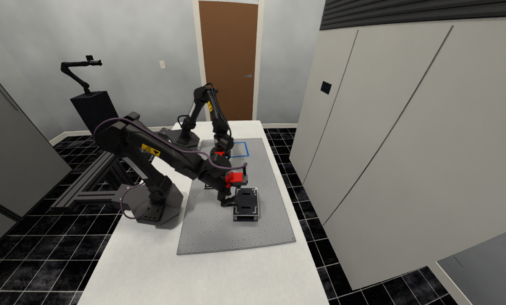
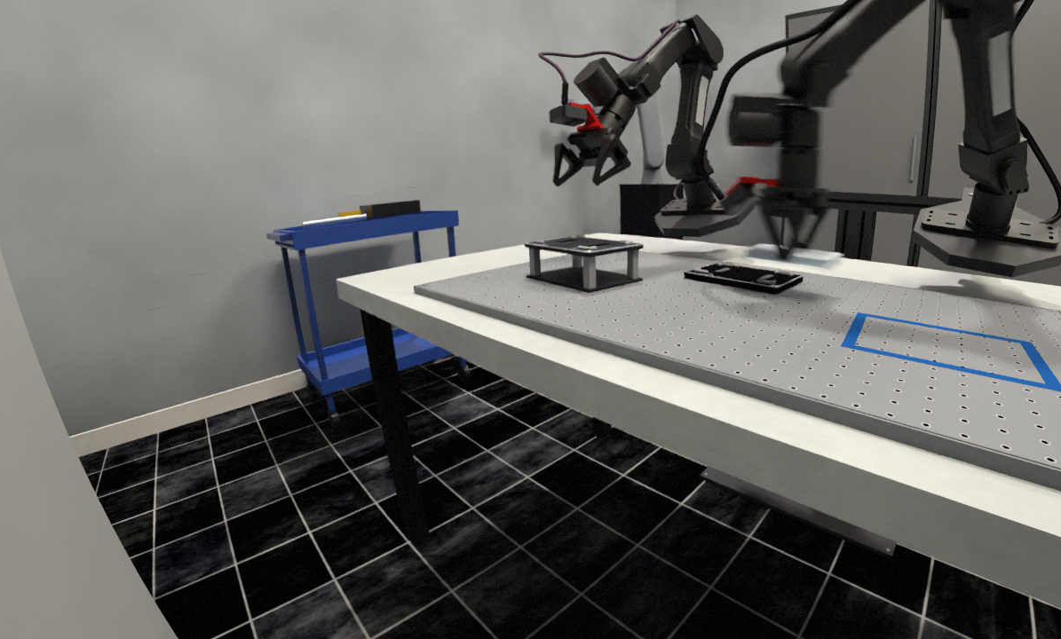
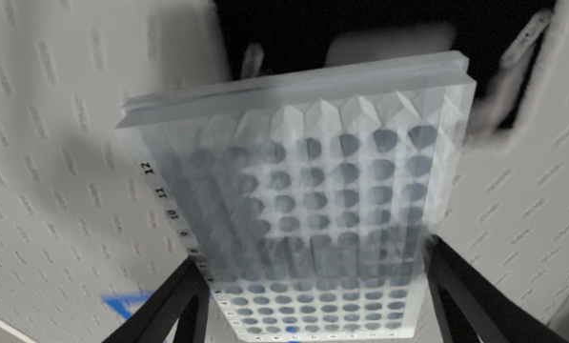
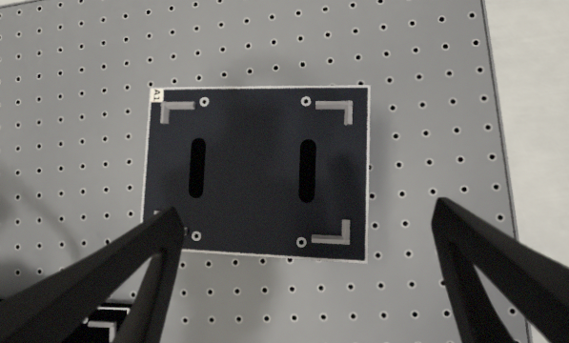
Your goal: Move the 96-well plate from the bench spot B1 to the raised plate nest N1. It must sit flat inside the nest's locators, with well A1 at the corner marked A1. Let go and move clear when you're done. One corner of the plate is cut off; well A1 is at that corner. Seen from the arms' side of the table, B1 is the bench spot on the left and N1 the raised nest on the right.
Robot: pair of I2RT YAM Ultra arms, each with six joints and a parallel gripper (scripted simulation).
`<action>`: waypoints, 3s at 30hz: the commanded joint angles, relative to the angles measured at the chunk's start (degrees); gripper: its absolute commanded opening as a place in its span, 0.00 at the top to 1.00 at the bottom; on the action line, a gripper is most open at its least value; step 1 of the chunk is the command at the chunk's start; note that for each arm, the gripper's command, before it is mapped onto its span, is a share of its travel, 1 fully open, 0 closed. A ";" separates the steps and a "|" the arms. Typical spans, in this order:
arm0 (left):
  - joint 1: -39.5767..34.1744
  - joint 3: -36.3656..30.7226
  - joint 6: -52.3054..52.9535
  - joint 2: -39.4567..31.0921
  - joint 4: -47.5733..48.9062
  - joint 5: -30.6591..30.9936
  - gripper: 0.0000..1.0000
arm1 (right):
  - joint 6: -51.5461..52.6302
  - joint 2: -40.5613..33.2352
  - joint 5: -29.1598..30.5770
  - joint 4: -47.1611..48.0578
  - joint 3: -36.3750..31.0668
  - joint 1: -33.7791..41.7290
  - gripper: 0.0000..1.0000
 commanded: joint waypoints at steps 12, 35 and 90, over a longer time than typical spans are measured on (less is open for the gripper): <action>-11.15 15.26 -10.31 12.38 -6.94 -2.64 0.21 | 0.30 -1.97 -0.53 0.34 2.24 -0.39 0.00; -10.77 14.11 -10.37 13.29 -4.10 -2.12 0.21 | 0.09 -1.36 -0.19 0.34 1.66 -0.13 0.00; -8.92 11.94 -8.15 16.03 1.56 -1.72 0.21 | 0.09 -1.36 -0.19 0.34 1.66 -0.13 0.00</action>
